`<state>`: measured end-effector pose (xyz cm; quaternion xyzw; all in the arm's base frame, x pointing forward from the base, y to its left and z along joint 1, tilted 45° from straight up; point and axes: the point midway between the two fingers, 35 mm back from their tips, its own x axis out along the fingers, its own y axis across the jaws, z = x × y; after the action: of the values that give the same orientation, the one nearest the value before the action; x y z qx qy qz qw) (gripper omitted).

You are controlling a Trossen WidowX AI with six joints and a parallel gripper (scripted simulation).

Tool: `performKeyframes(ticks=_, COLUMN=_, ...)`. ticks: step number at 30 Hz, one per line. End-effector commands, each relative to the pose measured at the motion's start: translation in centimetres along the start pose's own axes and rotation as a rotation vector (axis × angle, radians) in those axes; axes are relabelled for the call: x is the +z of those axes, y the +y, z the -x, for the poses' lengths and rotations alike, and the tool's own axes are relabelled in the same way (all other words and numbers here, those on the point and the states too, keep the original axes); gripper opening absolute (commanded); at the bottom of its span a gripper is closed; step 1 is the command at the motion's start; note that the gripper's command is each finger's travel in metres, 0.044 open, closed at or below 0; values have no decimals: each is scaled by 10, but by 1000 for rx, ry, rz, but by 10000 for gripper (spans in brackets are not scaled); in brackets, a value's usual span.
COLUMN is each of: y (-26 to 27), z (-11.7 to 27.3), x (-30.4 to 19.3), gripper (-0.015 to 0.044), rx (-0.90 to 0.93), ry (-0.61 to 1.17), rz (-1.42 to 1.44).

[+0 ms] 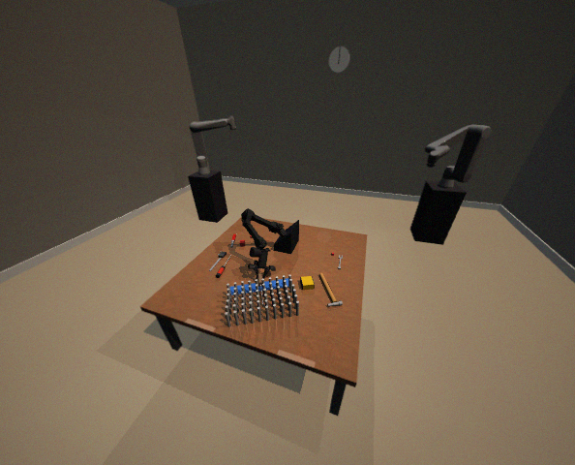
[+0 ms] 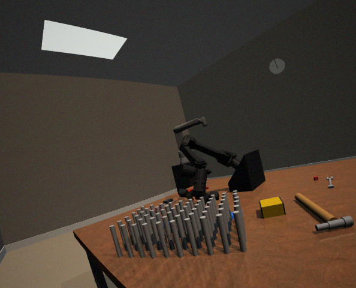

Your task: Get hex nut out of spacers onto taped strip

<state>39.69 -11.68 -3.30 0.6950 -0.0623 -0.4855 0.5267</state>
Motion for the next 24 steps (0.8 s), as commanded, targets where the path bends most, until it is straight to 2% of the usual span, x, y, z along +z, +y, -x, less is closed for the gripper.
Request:
performKeyframes(ticks=1, y=-4, z=-2, x=1, gripper=0, rx=-6, ry=-13, rz=2)
performKeyframes(ticks=24, y=-5, z=-5, x=-4, gripper=0, rx=-8, ry=-16, rz=2)
